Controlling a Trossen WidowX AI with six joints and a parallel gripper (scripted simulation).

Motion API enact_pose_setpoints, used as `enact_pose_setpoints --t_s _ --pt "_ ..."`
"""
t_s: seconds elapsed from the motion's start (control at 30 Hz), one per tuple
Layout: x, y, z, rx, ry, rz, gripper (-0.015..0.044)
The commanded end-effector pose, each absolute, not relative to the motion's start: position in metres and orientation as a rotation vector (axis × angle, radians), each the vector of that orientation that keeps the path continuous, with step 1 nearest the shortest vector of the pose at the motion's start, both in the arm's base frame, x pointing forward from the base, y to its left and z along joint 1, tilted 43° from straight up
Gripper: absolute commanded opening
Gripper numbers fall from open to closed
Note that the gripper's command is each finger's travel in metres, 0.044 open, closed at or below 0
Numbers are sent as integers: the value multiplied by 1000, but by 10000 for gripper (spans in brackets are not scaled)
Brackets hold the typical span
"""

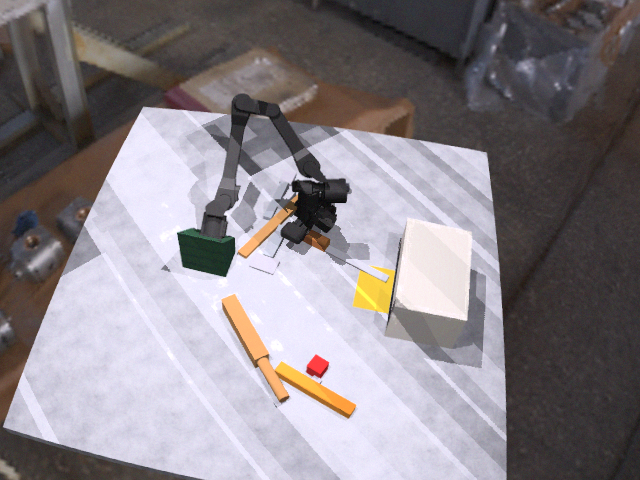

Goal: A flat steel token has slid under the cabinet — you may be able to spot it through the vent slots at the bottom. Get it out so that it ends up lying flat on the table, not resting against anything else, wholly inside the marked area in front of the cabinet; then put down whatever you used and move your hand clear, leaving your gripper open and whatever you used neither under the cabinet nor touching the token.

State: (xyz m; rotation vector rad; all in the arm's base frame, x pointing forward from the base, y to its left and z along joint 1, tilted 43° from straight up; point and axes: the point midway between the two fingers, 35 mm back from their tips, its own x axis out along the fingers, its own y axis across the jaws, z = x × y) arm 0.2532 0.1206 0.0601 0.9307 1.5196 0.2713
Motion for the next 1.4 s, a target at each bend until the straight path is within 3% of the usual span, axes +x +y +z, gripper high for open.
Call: enact_pose_setpoints --t_s 0.0,1.37 --pt "248 121 62 935 1523 270 0" --pt "245 122 64 711 1441 472 0"
